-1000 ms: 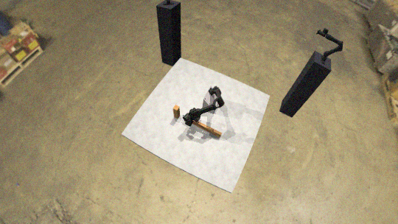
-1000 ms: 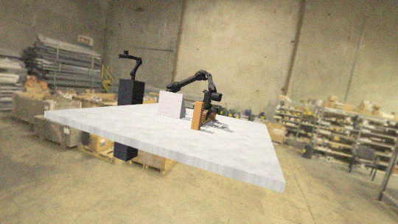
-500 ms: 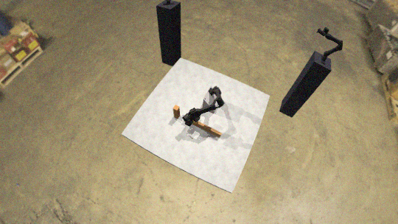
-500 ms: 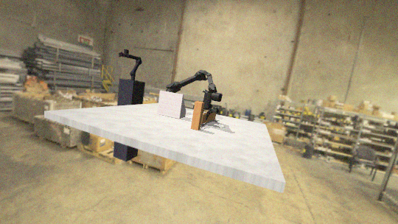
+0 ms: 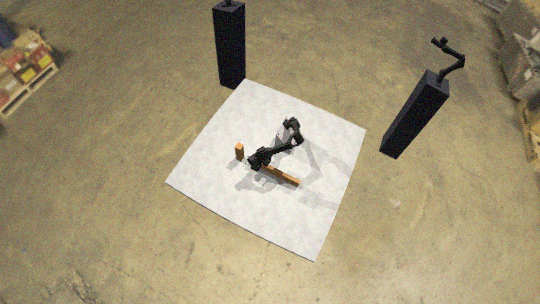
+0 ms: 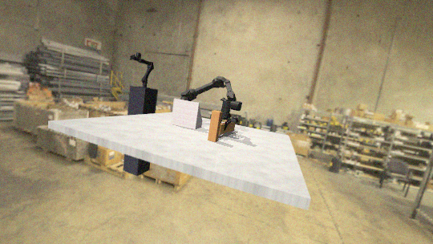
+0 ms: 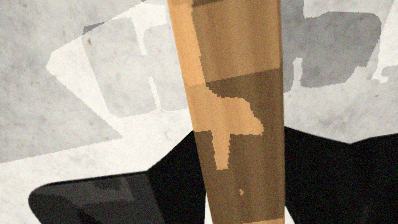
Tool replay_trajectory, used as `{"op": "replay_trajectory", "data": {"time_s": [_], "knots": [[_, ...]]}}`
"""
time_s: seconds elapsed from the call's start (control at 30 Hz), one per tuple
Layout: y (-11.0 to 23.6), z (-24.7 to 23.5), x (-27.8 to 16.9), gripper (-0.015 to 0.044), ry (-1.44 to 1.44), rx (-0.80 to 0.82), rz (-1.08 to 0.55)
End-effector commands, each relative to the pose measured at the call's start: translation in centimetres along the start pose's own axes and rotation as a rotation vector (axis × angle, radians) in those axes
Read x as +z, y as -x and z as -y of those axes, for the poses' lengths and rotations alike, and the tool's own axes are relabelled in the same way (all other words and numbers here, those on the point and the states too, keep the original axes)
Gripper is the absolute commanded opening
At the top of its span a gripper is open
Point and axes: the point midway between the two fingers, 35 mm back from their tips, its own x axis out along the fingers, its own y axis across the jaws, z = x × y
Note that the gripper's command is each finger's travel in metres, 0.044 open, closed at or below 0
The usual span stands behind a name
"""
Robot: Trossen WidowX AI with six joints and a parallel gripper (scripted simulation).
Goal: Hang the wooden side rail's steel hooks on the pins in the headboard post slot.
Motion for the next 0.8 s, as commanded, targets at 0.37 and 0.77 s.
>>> {"op": "replay_trajectory", "data": {"time_s": [0.37,0.77], "knots": [[0.39,0.21,-0.44,0.0,-0.008,-0.009,-0.001],[0.28,0.11,-0.56,0.0,-0.008,-0.009,-0.001]]}}
